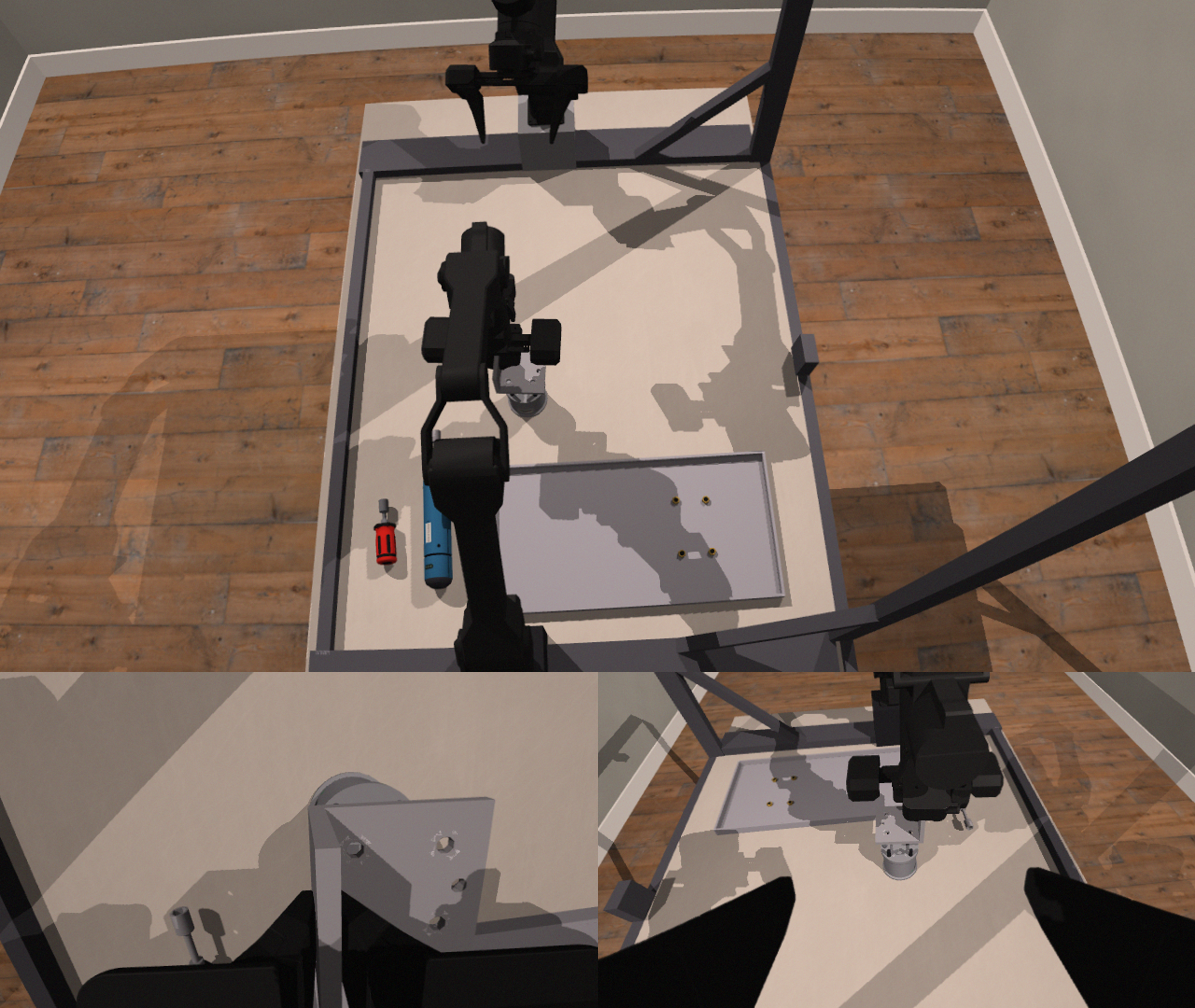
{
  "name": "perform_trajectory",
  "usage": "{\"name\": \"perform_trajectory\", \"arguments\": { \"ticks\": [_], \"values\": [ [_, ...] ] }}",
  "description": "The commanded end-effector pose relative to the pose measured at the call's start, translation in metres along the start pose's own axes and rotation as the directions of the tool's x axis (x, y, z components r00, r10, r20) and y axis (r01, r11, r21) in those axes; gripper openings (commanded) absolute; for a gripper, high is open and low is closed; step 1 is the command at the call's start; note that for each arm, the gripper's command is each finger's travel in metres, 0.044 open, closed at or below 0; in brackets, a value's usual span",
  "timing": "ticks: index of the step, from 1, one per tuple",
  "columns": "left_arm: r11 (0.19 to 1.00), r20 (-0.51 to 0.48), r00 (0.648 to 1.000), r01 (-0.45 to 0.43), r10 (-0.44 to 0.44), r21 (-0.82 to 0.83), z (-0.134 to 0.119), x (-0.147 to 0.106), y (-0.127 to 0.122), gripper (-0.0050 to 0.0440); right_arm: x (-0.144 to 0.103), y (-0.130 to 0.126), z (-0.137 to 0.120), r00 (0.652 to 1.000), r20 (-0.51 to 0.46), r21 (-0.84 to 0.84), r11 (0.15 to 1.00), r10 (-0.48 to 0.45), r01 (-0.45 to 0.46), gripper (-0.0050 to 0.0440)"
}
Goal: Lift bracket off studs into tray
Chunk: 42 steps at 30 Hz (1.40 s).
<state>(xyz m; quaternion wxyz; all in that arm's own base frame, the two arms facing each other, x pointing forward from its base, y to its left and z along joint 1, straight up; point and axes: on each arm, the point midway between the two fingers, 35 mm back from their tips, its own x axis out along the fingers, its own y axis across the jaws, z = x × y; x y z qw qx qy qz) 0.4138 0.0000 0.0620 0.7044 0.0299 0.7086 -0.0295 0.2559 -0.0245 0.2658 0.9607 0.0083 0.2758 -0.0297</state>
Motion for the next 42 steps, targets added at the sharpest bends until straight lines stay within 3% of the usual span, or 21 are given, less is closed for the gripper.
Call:
{"name": "perform_trajectory", "arguments": {
  "ticks": [1, 5, 9, 13, 15, 22, 30, 32, 37, 42],
  "values": [
    [1.0, 0.063, 0.998, -0.01, 0.01, -0.001, 0.003, -0.019, -0.011, -0.005, -0.003, 0.0, 0.005, 1.0, 0.015, 0.0, 1.0, -0.001, 0.001, 0.044],
    [1.0, 0.105, 0.994, -0.013, 0.014, -0.015, -0.001, -0.02, -0.038, -0.005, -0.003, 0.0, 0.005, 1.0, 0.015, 0.0, 1.0, -0.001, 0.001, 0.044],
    [0.999, 0.119, 0.993, -0.005, 0.011, -0.048, -0.028, -0.012, -0.073, -0.005, 0.002, 0.001, 0.011, 1.0, 0.022, -0.003, 1.0, 0.003, -0.003, 0.044],
    [0.997, 0.12, 0.993, 0.005, 0.004, -0.074, -0.059, -0.001, -0.099, -0.005, 0.031, 0.005, 0.024, 1.0, 0.026, -0.011, 1.0, 0.018, -0.018, 0.044],
    [0.997, 0.12, 0.993, 0.005, 0.004, -0.074, -0.059, -0.001, -0.099, -0.005, 0.031, 0.005, 0.024, 1.0, 0.026, -0.011, 1.0, 0.018, -0.018, 0.044],
    [0.996, 0.086, 0.996, 0.017, -0.009, -0.091, -0.122, 0.026, -0.129, -0.005, 0.107, 0.024, 0.039, 0.998, 0.026, -0.036, 0.998, 0.06, -0.059, 0.044],
    [0.996, 0.05, 0.999, 0.018, -0.014, -0.091, -0.186, 0.054, -0.143, -0.005, 0.181, 0.051, 0.034, 0.994, 0.031, -0.062, 0.993, 0.101, -0.099, 0.044],
    [0.996, 0.05, 0.999, 0.018, -0.014, -0.091, -0.186, 0.054, -0.143, -0.005, 0.181, 0.051, 0.034, 0.994, 0.031, -0.062, 0.993, 0.101, -0.099, 0.044],
    [0.996, 0.031, 0.999, 0.019, -0.016, -0.082, -0.208, 0.063, -0.144, -0.005, 0.208, 0.061, 0.027, 0.993, 0.032, -0.072, 0.991, 0.116, -0.113, 0.044],
    [0.997, 0.018, 1.0, 0.009, -0.007, -0.081, -0.211, 0.07, -0.144, -0.005, 0.214, 0.063, 0.023, 0.993, 0.025, -0.073, 0.991, 0.118, -0.116, 0.044]
  ]
}}
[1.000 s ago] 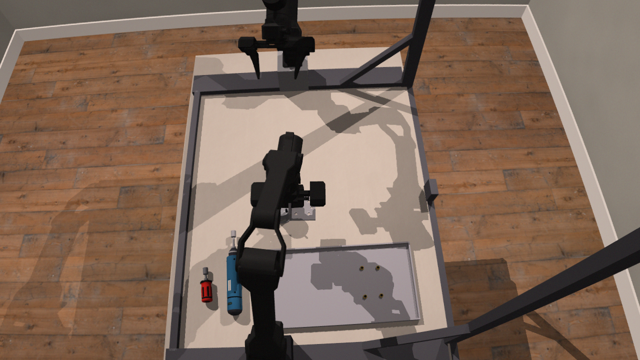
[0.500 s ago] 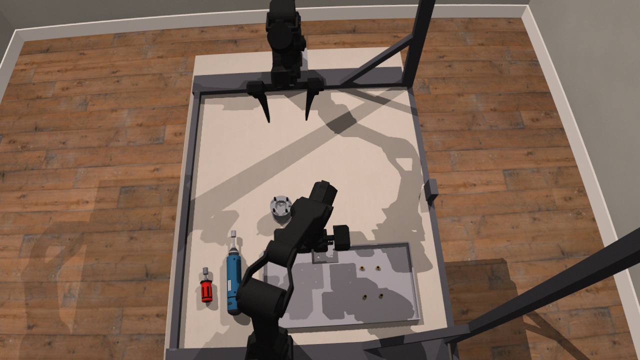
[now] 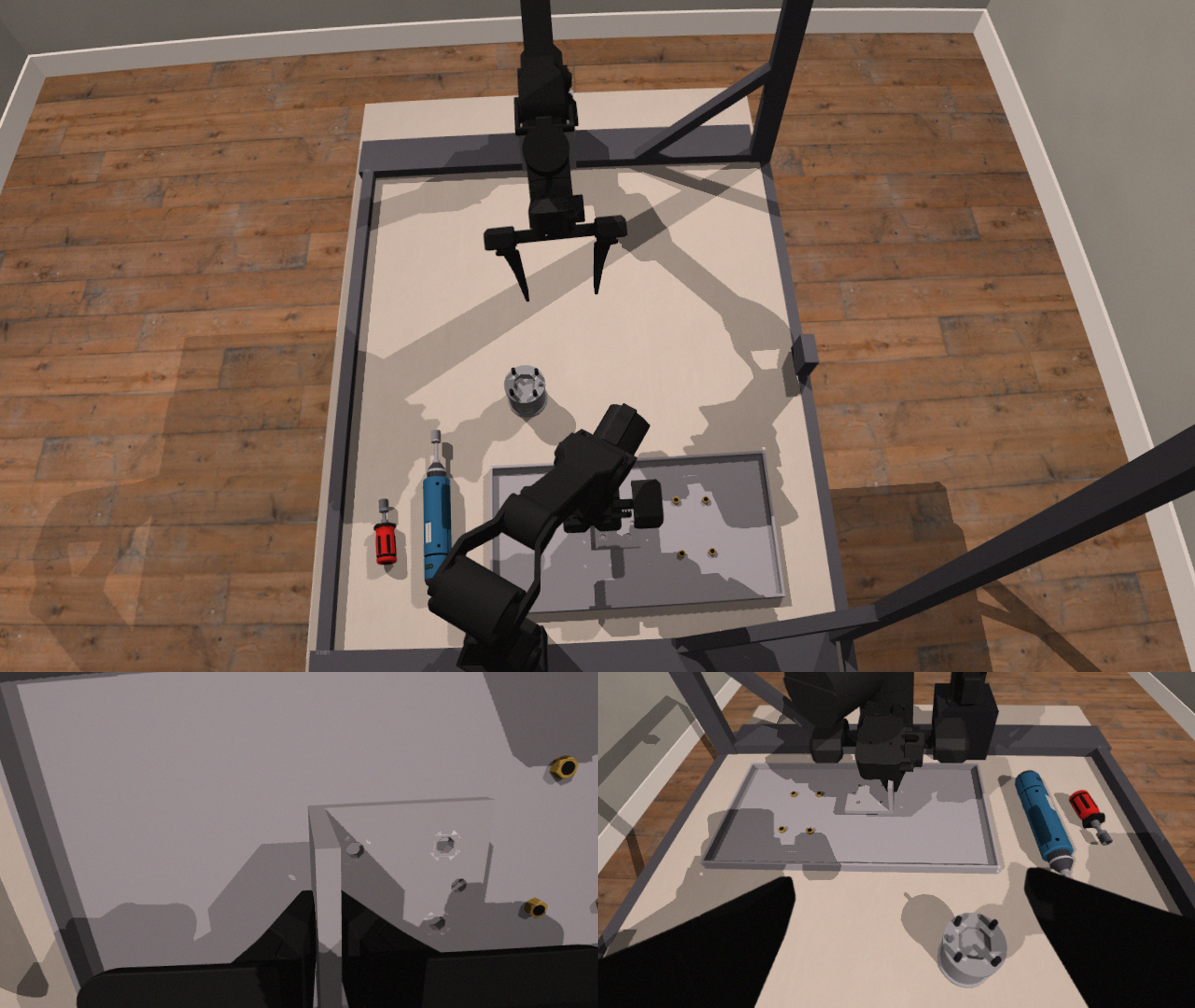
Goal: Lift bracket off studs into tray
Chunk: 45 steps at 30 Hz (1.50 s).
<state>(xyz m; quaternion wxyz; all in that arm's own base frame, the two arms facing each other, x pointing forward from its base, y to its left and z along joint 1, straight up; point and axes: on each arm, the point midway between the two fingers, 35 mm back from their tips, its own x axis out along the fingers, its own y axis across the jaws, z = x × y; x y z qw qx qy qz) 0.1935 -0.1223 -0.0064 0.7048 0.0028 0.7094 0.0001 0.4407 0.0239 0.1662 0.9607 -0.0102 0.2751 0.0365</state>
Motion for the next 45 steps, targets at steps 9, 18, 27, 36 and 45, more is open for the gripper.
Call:
{"name": "perform_trajectory", "arguments": {
  "ticks": [9, 18, 27, 36, 45],
  "values": [
    [1.0, 0.021, 1.0, 0.014, -0.014, 0.001, -0.001, 0.002, -0.004, -0.005, 0.009, 0.001, 0.006, 1.0, 0.015, 0.0, 1.0, -0.002, 0.002, 0.044],
    [1.0, 0.009, 1.0, 0.006, -0.006, 0.0, -0.003, 0.015, -0.003, -0.005, 0.005, 0.001, 0.009, 1.0, 0.025, -0.001, 1.0, 0.0, 0.0, 0.044],
    [1.0, 0.01, 1.0, 0.007, -0.007, 0.0, -0.003, 0.022, -0.003, -0.005, 0.005, 0.001, 0.009, 1.0, 0.025, -0.001, 1.0, 0.0, 0.0, 0.044],
    [1.0, 0.014, 1.0, 0.01, -0.01, 0.0, -0.002, 0.025, -0.003, -0.005, 0.005, 0.001, 0.009, 1.0, 0.025, -0.001, 1.0, 0.0, 0.0, 0.044],
    [1.0, 0.01, 1.0, 0.007, -0.007, 0.0, -0.003, 0.03, -0.002, -0.005, 0.005, 0.001, 0.009, 1.0, 0.025, -0.001, 1.0, 0.0, 0.0, 0.044]
  ]
}}
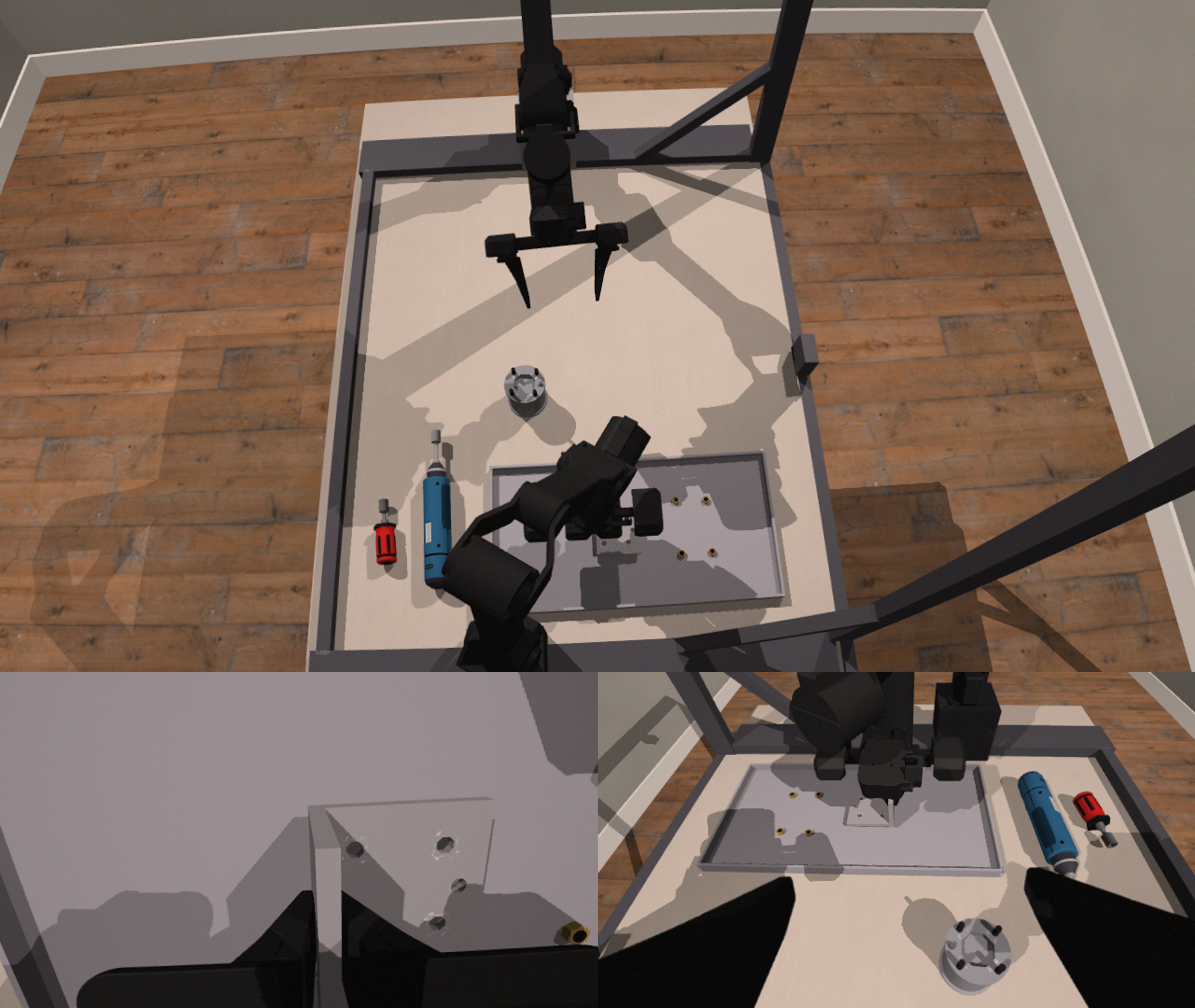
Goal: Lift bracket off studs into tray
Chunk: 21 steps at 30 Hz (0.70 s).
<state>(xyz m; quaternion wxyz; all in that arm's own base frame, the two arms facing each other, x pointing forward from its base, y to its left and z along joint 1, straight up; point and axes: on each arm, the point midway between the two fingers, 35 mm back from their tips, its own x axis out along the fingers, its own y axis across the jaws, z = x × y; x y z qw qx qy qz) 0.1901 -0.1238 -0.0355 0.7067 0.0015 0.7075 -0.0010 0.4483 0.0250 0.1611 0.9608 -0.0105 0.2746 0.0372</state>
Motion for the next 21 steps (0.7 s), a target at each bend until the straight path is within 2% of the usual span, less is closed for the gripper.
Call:
{"name": "perform_trajectory", "arguments": {
  "ticks": [1, 21],
  "values": [
    [1.0, 0.005, 1.0, 0.004, -0.004, 0.0, 0.0007, 0.0009, -0.0006, -0.005, -0.0041, 0.0002, 0.0095, 1.0, 0.024, 0.0, 1.0, -0.001, 0.001, 0.044],
    [1.0, 0.019, 1.0, 0.012, -0.012, 0.001, 0.0042, 0.0024, -0.0029, -0.005, -0.0041, 0.0002, 0.0095, 1.0, 0.024, 0.0, 1.0, -0.001, 0.001, 0.044]
  ]
}}
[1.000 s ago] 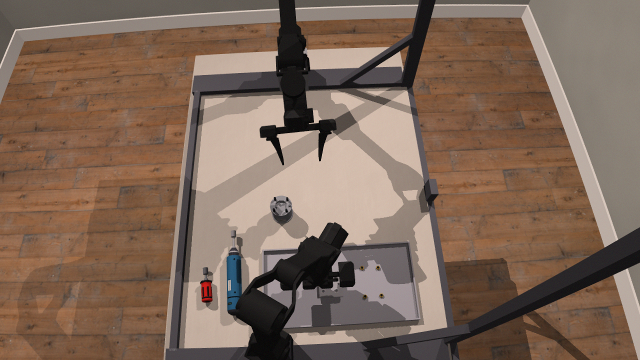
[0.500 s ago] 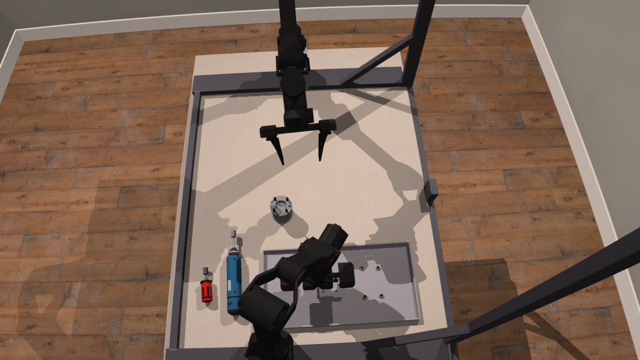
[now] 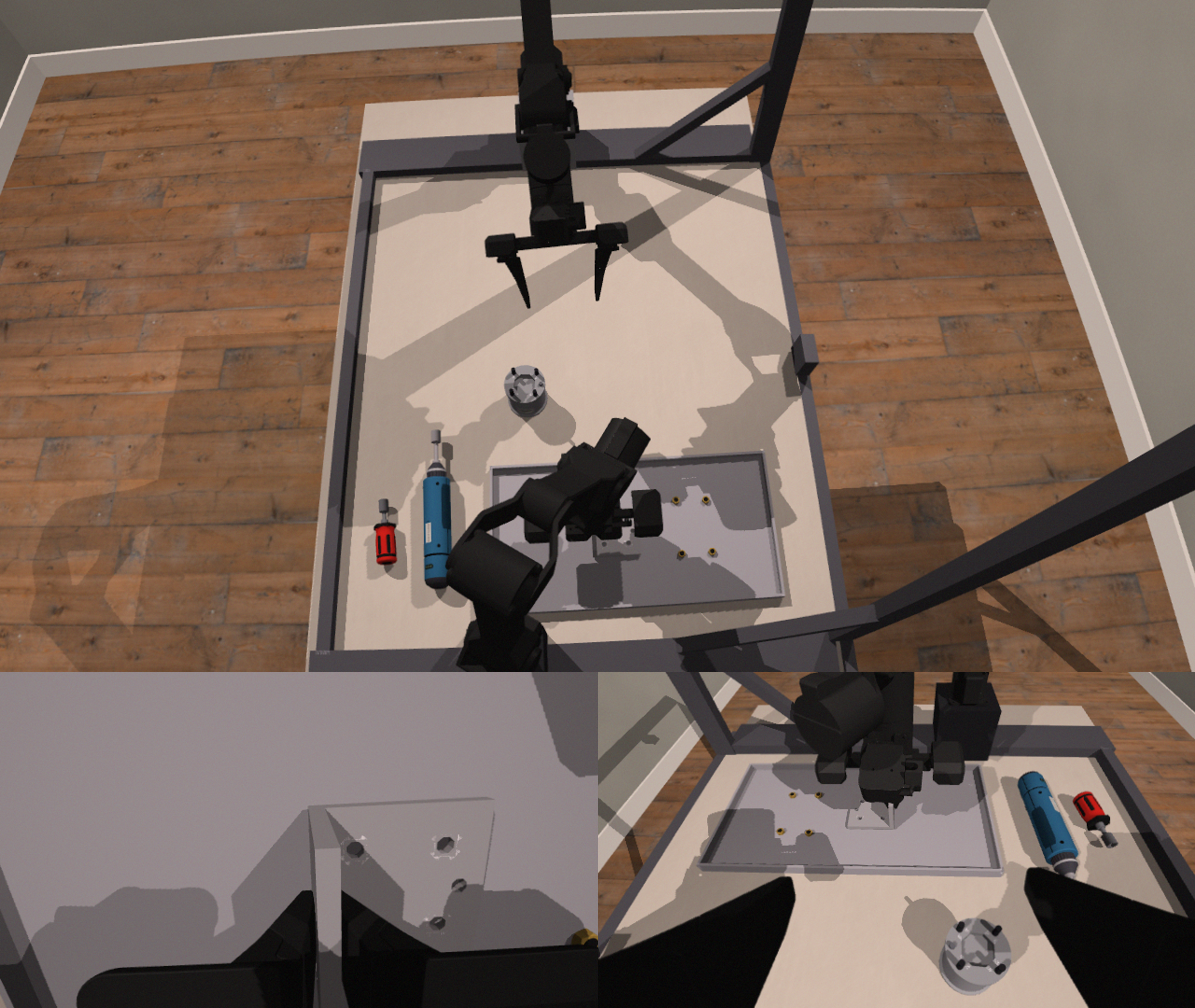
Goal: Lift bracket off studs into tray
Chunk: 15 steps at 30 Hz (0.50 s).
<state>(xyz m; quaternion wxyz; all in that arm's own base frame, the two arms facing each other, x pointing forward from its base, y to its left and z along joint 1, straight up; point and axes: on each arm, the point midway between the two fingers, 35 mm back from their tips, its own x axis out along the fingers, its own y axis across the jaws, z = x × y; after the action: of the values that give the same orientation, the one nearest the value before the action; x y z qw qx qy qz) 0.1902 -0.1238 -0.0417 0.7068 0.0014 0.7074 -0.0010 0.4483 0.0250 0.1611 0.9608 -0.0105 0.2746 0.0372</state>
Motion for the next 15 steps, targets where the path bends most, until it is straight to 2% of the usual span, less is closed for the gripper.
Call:
{"name": "perform_trajectory", "arguments": {
  "ticks": [1, 7, 9, 15],
  "values": [
    [1.0, 0.019, 1.0, 0.012, -0.012, 0.001, 0.0041, -0.0039, -0.0028, 0.0024, -0.0041, 0.0002, 0.0095, 1.0, 0.024, 0.0, 1.0, -0.001, 0.001, 0.044],
    [1.0, 0.019, 1.0, 0.012, -0.012, 0.001, 0.0041, -0.0039, -0.0028, 0.0168, -0.0041, 0.0002, 0.0095, 1.0, 0.024, 0.0, 1.0, -0.001, 0.001, 0.044],
    [1.0, 0.019, 1.0, 0.012, -0.012, 0.001, 0.0041, -0.0039, -0.0028, 0.0168, -0.0041, 0.0002, 0.0095, 1.0, 0.024, 0.0, 1.0, -0.001, 0.001, 0.044],
    [1.0, 0.019, 1.0, 0.012, -0.012, 0.001, 0.0041, -0.0039, -0.0028, 0.0312, -0.0041, 0.0002, 0.0095, 1.0, 0.024, 0.0, 1.0, -0.001, 0.001, 0.044]
  ]
}}
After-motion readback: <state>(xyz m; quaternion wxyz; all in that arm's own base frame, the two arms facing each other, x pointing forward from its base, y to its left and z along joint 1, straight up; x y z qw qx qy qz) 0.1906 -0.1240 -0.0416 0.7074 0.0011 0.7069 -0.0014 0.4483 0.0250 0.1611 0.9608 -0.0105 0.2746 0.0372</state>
